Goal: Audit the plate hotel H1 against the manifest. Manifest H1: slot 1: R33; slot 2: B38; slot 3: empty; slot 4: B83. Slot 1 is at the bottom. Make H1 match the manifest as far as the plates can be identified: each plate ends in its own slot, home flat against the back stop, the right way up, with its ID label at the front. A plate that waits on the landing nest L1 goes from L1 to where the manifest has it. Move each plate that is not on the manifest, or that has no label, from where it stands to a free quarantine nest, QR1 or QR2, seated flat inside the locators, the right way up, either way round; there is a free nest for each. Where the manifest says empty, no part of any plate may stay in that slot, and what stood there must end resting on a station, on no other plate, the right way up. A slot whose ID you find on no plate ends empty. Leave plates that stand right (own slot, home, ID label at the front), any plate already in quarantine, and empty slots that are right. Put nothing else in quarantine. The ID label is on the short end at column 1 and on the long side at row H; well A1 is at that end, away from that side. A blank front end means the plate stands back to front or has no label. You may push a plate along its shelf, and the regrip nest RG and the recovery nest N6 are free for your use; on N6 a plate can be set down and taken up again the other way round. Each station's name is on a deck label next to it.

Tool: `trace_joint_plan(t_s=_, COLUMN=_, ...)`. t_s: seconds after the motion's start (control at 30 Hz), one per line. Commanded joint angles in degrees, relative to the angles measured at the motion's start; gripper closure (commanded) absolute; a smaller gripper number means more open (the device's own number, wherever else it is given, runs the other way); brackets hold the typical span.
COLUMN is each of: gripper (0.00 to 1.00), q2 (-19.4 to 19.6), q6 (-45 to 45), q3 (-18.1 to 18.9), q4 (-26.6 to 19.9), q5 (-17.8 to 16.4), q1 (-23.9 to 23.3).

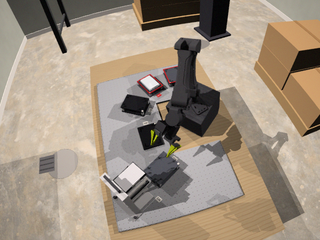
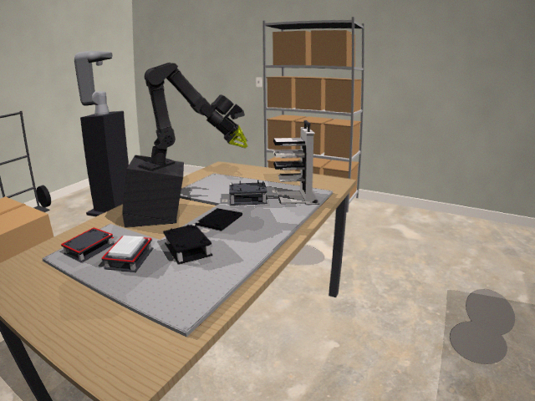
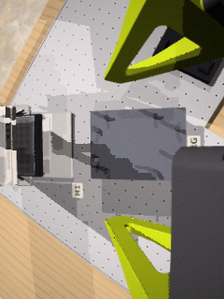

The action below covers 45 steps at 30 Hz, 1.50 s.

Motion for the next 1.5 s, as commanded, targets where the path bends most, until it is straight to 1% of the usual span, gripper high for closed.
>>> trace_joint_plan(t_s=0.0, gripper=0.0, q2=-2.9, q6=0.4, q3=2.8, q4=-6.5, q5=0.8, q1=0.8)
trace_joint_plan(t_s=0.03, gripper=0.0, q2=-3.4, q6=0.5, q3=3.3, q4=-7.5, q5=0.9, q1=0.9)
trace_joint_plan(t_s=0.1, gripper=0.0, q2=-3.4, q6=0.5, q3=3.3, q4=-7.5, q5=0.9, q1=0.9)
trace_joint_plan(t_s=0.33, gripper=0.0, q2=-6.7, q6=0.8, q3=6.9, q4=-14.6, q5=1.3, q1=1.4)
trace_joint_plan(t_s=0.6, gripper=0.0, q2=-9.4, q6=1.1, q3=11.6, q4=-22.0, q5=1.8, q1=2.0)
trace_joint_plan(t_s=0.7, gripper=0.0, q2=-9.4, q6=0.9, q3=11.6, q4=-22.0, q5=1.8, q1=1.6)
trace_joint_plan(t_s=0.73, gripper=0.0, q2=-8.6, q6=0.9, q3=10.2, q4=-22.0, q5=1.8, q1=1.6)
trace_joint_plan(t_s=0.87, gripper=0.0, q2=-8.5, q6=0.9, q3=10.0, q4=-22.0, q5=1.8, q1=1.6)
trace_joint_plan(t_s=0.9, gripper=0.0, q2=-7.1, q6=0.8, q3=8.6, q4=-21.2, q5=1.6, q1=1.3)
trace_joint_plan(t_s=0.93, gripper=0.0, q2=-6.8, q6=0.6, q3=7.9, q4=-18.8, q5=1.5, q1=1.0)
trace_joint_plan(t_s=1.17, gripper=0.0, q2=-4.3, q6=0.1, q3=3.9, q4=-12.1, q5=0.6, q1=0.2)
trace_joint_plan(t_s=1.23, gripper=0.0, q2=-4.3, q6=0.1, q3=3.9, q4=-12.1, q5=0.6, q1=0.2)
trace_joint_plan(t_s=1.4, gripper=0.0, q2=-1.9, q6=0.0, q3=1.3, q4=-7.1, q5=0.3, q1=-0.2)
trace_joint_plan(t_s=1.43, gripper=0.0, q2=-1.6, q6=-0.2, q3=1.5, q4=-6.9, q5=0.1, q1=-0.3)
trace_joint_plan(t_s=1.47, gripper=0.0, q2=-1.3, q6=-0.3, q3=3.2, q4=-6.9, q5=0.0, q1=-0.5)
